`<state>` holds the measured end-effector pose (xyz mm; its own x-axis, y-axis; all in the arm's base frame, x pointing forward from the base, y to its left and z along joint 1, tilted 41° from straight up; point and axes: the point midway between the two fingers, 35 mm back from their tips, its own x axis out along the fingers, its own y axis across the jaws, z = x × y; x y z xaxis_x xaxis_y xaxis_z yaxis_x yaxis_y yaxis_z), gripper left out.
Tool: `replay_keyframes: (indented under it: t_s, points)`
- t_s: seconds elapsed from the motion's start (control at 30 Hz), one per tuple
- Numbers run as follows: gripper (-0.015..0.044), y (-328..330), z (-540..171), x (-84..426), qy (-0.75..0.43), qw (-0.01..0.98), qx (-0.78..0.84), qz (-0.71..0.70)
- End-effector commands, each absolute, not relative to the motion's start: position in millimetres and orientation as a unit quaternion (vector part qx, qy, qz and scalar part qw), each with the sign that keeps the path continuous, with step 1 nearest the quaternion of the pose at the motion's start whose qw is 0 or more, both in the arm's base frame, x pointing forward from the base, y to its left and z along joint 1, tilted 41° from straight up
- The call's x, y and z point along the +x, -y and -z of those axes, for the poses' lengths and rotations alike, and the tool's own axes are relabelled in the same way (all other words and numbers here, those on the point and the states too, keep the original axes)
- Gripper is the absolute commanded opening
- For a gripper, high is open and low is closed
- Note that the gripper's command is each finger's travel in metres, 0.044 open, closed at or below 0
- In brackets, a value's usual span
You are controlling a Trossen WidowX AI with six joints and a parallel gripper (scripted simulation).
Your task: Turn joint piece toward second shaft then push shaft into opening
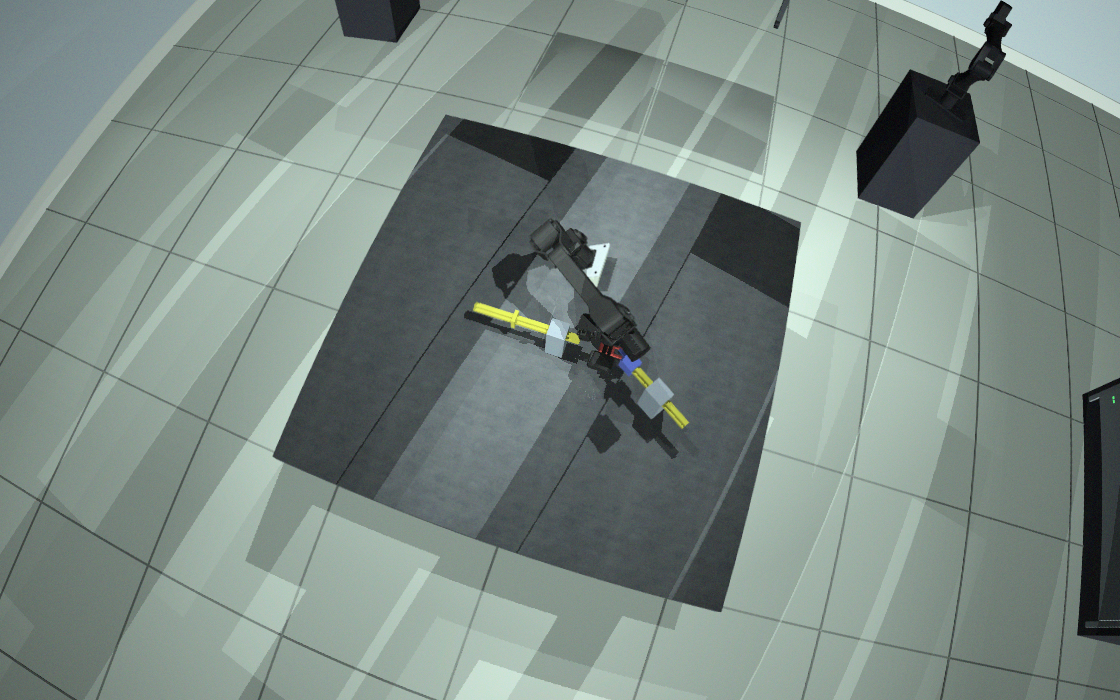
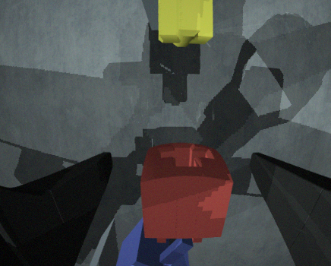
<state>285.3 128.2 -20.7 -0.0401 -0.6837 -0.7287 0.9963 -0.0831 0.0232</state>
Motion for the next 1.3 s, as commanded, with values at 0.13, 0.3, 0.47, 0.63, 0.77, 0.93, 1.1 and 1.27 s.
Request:
replay_keyframes:
  t_s: [0.13, 0.3, 0.47, 0.63, 0.77, 0.93, 1.1, 1.27]
  points:
    - [0.044, -144.1, 3.6, 289.2, -0.307, 0.651, 0.264, 0.642]
    - [0.044, -160.3, -14.2, 291.3, -0.362, 0.676, 0.223, 0.602]
    - [0.044, -175.4, -33.0, 291.6, -0.412, 0.697, 0.179, 0.559]
    - [0.044, -189.2, -51.5, 290.1, -0.458, 0.715, 0.135, 0.511]
    - [0.044, -199.7, -67.0, 287.9, -0.491, 0.727, 0.097, 0.47]
    - [0.044, -210.8, -85.4, 284.5, -0.524, 0.738, 0.053, 0.423]
    - [0.044, -211.2, -86.1, 284.3, -0.525, 0.738, 0.052, 0.421]
    - [0.044, -210.6, -86.2, 284.6, -0.52, 0.738, 0.058, 0.426]
